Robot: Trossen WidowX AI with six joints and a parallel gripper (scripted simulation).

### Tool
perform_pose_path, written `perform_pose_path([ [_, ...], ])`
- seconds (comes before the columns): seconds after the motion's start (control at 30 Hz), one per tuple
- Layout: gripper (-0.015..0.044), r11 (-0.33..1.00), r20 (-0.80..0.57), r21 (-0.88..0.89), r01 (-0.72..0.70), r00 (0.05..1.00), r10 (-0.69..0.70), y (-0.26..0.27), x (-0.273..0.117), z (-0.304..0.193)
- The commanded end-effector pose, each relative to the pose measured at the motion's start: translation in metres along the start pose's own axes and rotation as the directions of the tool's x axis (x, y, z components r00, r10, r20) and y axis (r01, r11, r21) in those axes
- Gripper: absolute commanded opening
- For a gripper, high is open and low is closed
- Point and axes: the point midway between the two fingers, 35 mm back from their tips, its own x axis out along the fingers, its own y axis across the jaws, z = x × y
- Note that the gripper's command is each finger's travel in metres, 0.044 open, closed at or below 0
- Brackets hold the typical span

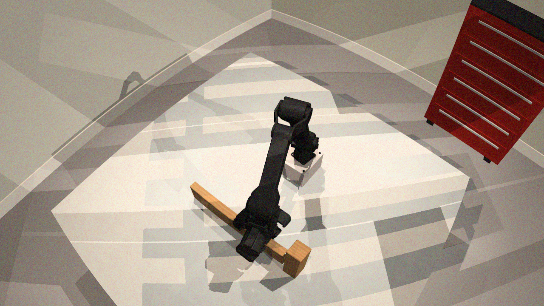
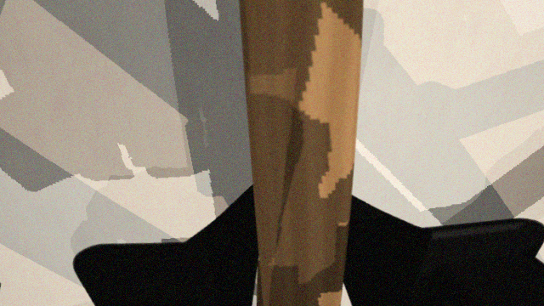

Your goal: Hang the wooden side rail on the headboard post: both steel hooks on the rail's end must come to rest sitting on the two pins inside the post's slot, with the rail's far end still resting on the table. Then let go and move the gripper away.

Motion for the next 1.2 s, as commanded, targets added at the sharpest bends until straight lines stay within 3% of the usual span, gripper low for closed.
perform_pose_path([
  [0.0,0.0000,1.000,-0.003,0.004,-0.008,1.000,0.008,0.0016,-0.0015,-0.0018],
  [1.17,0.0000,1.000,-0.003,0.004,-0.008,1.000,0.008,0.0008,-0.0016,-0.0051],
])
